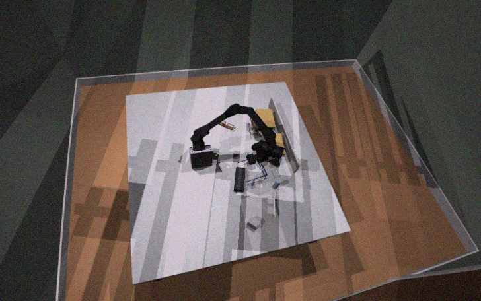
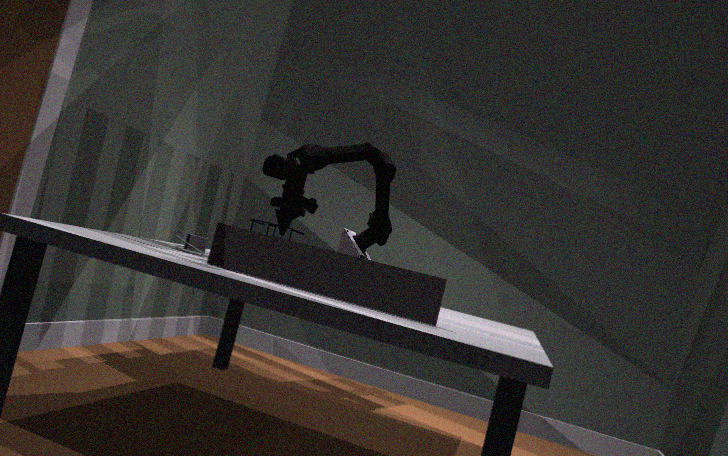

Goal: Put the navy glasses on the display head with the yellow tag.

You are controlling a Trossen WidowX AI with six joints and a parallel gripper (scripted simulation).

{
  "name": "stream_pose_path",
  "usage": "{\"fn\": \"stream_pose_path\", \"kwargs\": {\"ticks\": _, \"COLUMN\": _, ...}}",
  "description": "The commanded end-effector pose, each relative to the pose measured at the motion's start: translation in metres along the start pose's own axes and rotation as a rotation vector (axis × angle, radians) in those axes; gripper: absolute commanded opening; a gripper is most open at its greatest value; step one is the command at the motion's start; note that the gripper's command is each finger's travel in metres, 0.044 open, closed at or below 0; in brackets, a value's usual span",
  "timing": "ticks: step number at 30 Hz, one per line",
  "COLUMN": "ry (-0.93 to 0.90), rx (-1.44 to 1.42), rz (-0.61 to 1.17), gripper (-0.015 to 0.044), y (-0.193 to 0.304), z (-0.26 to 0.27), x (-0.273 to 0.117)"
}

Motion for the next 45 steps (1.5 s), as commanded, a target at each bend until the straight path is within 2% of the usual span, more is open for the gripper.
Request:
{"fn": "stream_pose_path", "kwargs": {"ticks": 1, "ry": -0.002, "rx": -0.047, "rz": 0.003, "gripper": 0.0, "y": -0.013, "z": 0.002, "x": -0.003}}
{"fn": "stream_pose_path", "kwargs": {"ticks": 37, "ry": -0.003, "rx": -0.473, "rz": -0.004, "gripper": 0.0, "y": -0.138, "z": 0.053, "x": 0.001}}
{"fn": "stream_pose_path", "kwargs": {"ticks": 45, "ry": -0.003, "rx": -0.491, "rz": -0.004, "gripper": 0.0, "y": -0.142, "z": 0.056, "x": 0.003}}
Point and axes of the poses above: the point midway between the two fingers, 35 mm back from their tips, its own x axis out along the fingers, its own z axis across the jaws, y = z × x, the point moved 6 cm from there along -x, back along the fingers, and after that the axes turned 14 degrees about -x, right-handed, at the moved point
